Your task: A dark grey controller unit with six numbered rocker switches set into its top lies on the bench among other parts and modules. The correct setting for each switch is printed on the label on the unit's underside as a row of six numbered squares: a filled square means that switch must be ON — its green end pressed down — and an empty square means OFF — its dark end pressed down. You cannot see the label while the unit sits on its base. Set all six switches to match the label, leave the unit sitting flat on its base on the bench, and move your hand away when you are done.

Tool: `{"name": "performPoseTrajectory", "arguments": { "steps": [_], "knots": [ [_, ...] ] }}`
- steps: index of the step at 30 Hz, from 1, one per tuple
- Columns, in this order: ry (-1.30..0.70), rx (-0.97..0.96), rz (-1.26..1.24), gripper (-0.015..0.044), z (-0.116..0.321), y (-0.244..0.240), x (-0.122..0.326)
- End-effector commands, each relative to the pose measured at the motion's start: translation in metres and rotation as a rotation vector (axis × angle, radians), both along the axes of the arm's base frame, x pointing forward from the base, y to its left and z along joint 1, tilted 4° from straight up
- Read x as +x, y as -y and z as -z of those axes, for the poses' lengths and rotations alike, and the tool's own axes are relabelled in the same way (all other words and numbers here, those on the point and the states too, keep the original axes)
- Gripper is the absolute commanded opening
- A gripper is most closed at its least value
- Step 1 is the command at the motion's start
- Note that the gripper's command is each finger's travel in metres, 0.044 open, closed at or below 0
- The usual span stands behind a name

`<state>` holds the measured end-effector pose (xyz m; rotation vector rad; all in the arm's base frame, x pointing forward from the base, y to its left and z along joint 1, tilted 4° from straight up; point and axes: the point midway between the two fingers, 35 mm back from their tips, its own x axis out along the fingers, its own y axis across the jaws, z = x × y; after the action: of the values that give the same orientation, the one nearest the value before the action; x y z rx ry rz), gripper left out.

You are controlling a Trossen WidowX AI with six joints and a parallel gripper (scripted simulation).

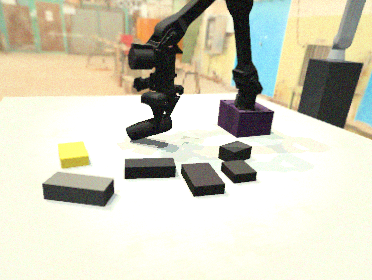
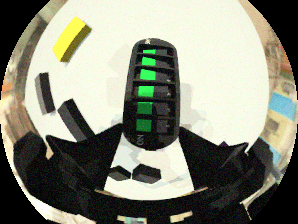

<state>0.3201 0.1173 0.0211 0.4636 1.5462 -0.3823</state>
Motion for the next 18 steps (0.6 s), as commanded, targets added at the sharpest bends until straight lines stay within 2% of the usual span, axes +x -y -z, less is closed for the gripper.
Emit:
{"name": "performPoseTrajectory", "arguments": {
  "steps": [1, 18],
  "knots": [
    [0.011, 0.001, 0.003, 0.0337, -0.0041, 0.0031, 0.0071],
    [-0.019, 0.019, 0.001, 0.0337, -0.0127, 0.0095, 0.0168]
  ]
}}
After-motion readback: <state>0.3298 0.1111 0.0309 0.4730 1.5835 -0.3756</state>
